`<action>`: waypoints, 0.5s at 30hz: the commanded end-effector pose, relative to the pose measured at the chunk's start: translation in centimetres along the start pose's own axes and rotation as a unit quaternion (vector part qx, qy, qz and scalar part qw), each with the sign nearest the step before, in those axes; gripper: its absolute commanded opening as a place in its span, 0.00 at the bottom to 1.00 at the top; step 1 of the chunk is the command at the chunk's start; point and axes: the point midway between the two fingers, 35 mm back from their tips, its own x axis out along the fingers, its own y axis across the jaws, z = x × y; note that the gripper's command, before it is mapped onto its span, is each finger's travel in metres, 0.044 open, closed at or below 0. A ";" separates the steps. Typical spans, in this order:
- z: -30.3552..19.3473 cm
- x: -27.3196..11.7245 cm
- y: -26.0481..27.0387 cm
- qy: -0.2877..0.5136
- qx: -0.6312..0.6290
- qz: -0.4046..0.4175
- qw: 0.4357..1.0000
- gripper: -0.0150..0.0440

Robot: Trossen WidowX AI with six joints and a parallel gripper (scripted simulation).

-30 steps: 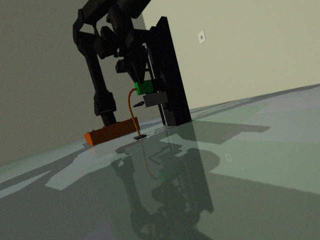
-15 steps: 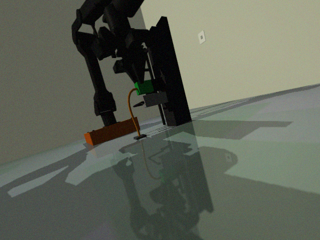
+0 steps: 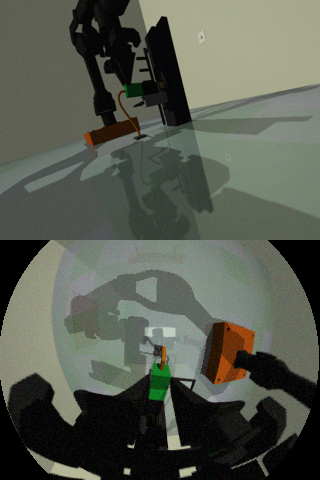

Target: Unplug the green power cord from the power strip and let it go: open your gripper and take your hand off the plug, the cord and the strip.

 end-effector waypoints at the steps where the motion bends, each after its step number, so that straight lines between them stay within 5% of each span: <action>1: -0.1 0.0 0.0 -0.001 0.003 -0.001 1.000 0.65; 9: 2.0 -0.4 0.1 -0.002 0.003 -0.001 1.000 1.00; 15: 5.9 -1.2 0.0 -0.004 0.003 -0.001 1.000 1.00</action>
